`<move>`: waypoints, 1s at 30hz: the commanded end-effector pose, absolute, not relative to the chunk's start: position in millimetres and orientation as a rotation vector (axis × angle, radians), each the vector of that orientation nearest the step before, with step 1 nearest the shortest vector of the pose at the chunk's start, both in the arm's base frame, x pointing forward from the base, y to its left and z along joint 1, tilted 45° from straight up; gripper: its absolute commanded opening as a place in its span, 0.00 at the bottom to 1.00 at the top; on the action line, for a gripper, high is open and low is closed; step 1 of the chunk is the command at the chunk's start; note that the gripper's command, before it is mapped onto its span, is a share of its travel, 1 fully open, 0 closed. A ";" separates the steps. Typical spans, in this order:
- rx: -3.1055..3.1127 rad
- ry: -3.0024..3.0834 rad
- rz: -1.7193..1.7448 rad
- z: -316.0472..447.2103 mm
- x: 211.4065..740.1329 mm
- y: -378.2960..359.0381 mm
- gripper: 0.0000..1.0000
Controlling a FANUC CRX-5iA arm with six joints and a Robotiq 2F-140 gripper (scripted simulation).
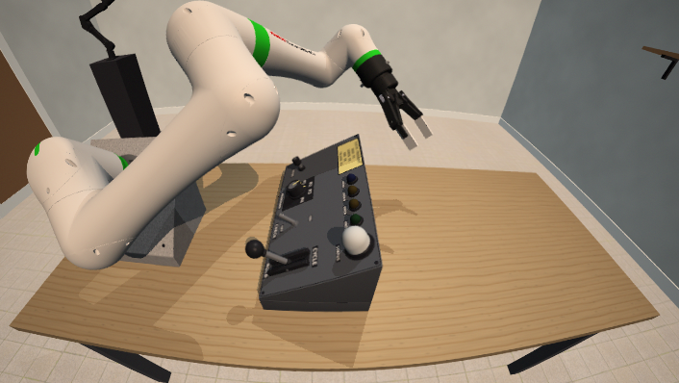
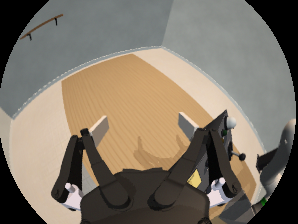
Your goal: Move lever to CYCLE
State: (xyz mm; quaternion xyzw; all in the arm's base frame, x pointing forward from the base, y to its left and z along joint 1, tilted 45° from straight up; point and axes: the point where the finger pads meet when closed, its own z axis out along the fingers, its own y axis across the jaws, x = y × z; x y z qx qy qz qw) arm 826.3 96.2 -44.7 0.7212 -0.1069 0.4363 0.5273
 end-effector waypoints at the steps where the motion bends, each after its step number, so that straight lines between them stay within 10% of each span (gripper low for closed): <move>1: 1.763 -0.232 1.042 -40.4 816.1 114.0 1.00; 30: 2.139 0.208 0.830 4.8 504.3 263.1 1.00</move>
